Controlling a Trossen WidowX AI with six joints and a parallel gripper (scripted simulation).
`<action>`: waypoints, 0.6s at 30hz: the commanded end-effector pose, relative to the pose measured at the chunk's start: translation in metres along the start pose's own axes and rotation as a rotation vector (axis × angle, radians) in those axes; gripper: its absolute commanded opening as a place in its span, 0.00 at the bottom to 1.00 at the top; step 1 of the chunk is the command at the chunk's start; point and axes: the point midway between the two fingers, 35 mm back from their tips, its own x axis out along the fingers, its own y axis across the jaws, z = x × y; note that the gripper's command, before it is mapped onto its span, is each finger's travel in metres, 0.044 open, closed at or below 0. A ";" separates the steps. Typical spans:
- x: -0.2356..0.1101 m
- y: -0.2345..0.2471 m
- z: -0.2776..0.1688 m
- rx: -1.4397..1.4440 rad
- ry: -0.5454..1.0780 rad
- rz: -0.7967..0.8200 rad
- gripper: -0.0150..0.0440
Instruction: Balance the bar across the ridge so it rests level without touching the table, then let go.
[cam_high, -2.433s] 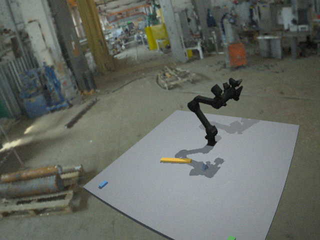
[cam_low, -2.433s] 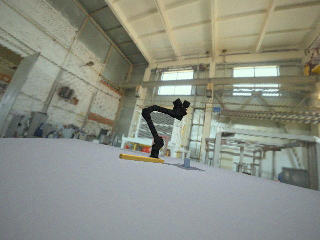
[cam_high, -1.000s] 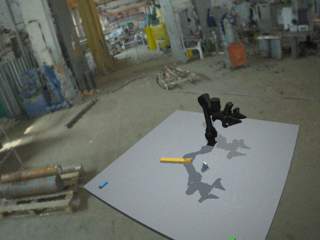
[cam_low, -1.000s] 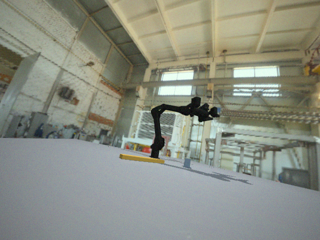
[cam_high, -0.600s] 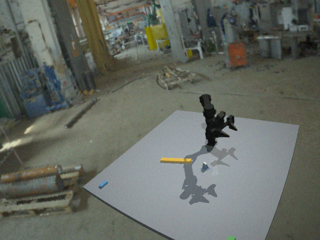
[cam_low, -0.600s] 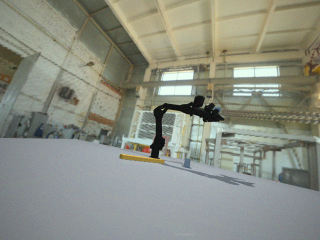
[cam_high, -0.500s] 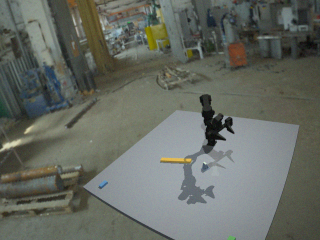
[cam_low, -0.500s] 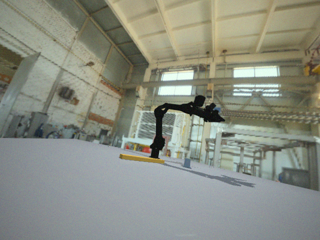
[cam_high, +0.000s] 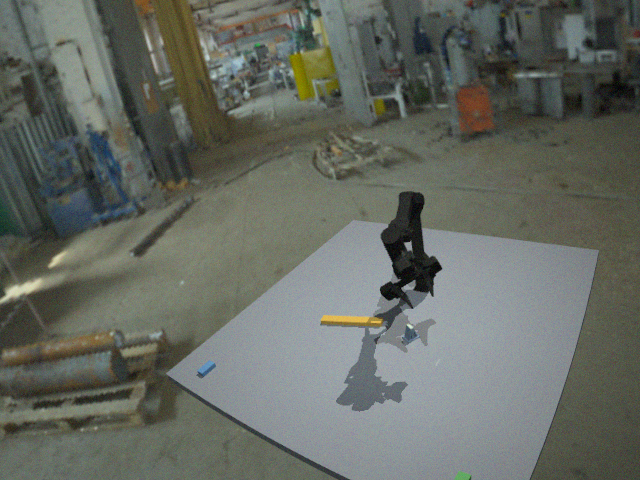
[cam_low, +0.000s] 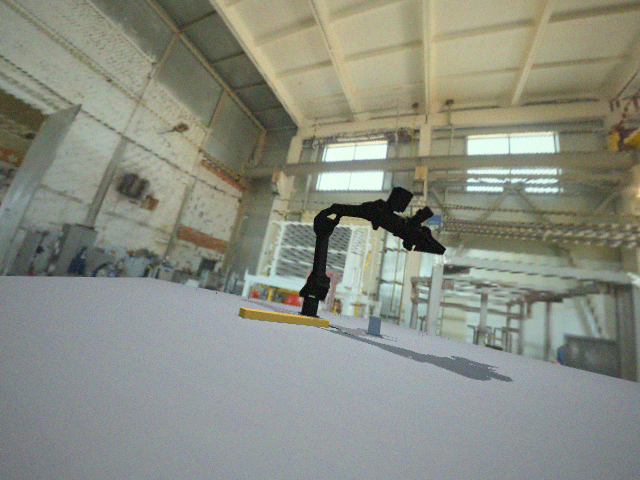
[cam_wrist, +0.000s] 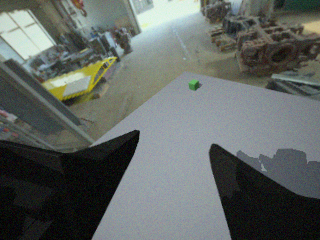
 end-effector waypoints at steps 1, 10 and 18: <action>-0.005 -0.035 -0.005 0.119 0.034 -0.099 0.79; -0.022 -0.102 -0.022 0.335 0.092 -0.296 0.79; -0.048 -0.157 -0.044 0.517 0.140 -0.471 0.79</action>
